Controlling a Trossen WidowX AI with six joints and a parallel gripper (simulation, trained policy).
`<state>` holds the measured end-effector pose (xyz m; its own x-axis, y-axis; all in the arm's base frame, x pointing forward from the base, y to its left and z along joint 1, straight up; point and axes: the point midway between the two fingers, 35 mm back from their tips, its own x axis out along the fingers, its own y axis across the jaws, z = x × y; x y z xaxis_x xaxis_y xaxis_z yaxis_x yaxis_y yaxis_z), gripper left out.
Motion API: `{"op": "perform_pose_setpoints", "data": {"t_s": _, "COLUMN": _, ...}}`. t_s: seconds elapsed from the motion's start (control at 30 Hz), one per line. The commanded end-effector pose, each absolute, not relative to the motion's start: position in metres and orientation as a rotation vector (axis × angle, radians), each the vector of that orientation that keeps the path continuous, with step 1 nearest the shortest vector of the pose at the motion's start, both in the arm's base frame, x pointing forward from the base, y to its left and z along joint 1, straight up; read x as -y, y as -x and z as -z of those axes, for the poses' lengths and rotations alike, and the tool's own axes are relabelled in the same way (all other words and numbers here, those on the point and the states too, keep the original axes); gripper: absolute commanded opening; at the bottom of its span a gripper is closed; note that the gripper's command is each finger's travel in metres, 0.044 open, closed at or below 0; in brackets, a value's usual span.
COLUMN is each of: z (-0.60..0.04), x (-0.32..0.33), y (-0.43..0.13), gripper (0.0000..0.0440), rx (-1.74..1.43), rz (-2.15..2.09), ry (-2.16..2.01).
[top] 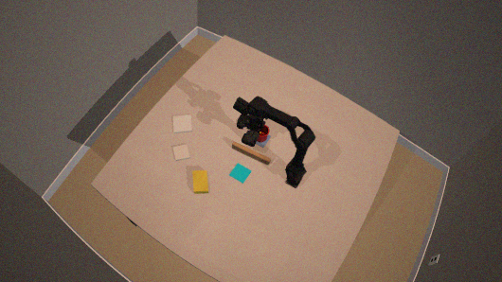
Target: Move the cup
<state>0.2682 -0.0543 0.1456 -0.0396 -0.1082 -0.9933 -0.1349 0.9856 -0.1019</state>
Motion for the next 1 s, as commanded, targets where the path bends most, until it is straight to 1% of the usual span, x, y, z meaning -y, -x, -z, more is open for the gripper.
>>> {"op": "perform_pose_setpoints", "data": {"t_s": 0.0, "z": -0.134, "x": 0.06, "y": -0.266, "gripper": 0.0148, "rx": -1.642, "rz": -0.033, "ry": 0.199}}
{"op": "perform_pose_setpoints", "data": {"t_s": 0.4, "z": -0.1, "x": 0.075, "y": -0.262, "gripper": 0.0167, "rx": -1.69, "rz": -0.096, "ry": 0.232}}
{"op": "perform_pose_setpoints", "data": {"t_s": 0.73, "z": -0.068, "x": 0.08, "y": -0.258, "gripper": 0.0174, "rx": -1.711, "rz": -0.205, "ry": 0.282}}
{"op": "perform_pose_setpoints", "data": {"t_s": 0.77, "z": -0.065, "x": 0.08, "y": -0.257, "gripper": 0.0162, "rx": -1.711, "rz": -0.219, "ry": 0.29}}
{"op": "perform_pose_setpoints", "data": {"t_s": 0.97, "z": -0.055, "x": 0.082, "y": -0.254, "gripper": 0.0018, "rx": -1.719, "rz": -0.3, "ry": 0.349}}
